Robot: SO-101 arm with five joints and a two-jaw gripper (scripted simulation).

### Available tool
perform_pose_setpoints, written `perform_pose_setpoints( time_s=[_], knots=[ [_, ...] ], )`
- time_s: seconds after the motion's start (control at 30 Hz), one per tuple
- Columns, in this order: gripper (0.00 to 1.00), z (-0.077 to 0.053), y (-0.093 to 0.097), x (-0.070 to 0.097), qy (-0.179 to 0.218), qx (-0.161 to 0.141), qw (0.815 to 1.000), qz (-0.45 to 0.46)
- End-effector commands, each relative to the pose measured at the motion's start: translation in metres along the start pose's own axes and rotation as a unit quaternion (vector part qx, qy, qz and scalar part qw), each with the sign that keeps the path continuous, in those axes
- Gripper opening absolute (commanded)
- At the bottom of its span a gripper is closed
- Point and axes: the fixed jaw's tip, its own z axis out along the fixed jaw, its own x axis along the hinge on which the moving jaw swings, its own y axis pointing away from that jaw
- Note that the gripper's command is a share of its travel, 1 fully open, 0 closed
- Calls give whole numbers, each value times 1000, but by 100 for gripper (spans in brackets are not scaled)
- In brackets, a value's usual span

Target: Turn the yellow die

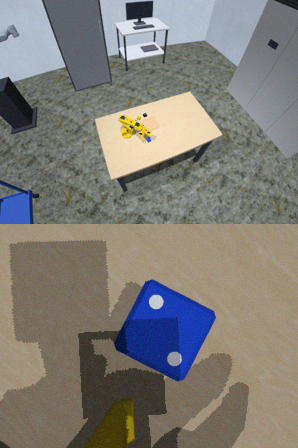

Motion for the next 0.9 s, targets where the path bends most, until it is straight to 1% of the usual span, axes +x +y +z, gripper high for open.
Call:
perform_pose_setpoints(
  time_s=[0.0, 0.1, 0.17, 0.3, 0.4, 0.53, 0.67, 0.73, 0.87],
  knots=[
    [35, -6, 11, -10, -27, -18, 999, -23],
    [35, -8, 23, -7, -25, -37, 998, -51],
    [35, -8, 23, -7, -25, -37, 998, -51],
    [35, -12, 44, 0, -22, -73, 992, -101],
    [35, -16, 63, 8, -19, -105, 983, -147],
    [35, -25, 88, 24, -15, -153, 964, -216],
    [35, -38, 112, 44, -10, -204, 936, -288],
    [35, -38, 112, 44, -10, -204, 936, -288],
    [35, -52, 130, 68, -5, -253, 899, -358]
  ],
)
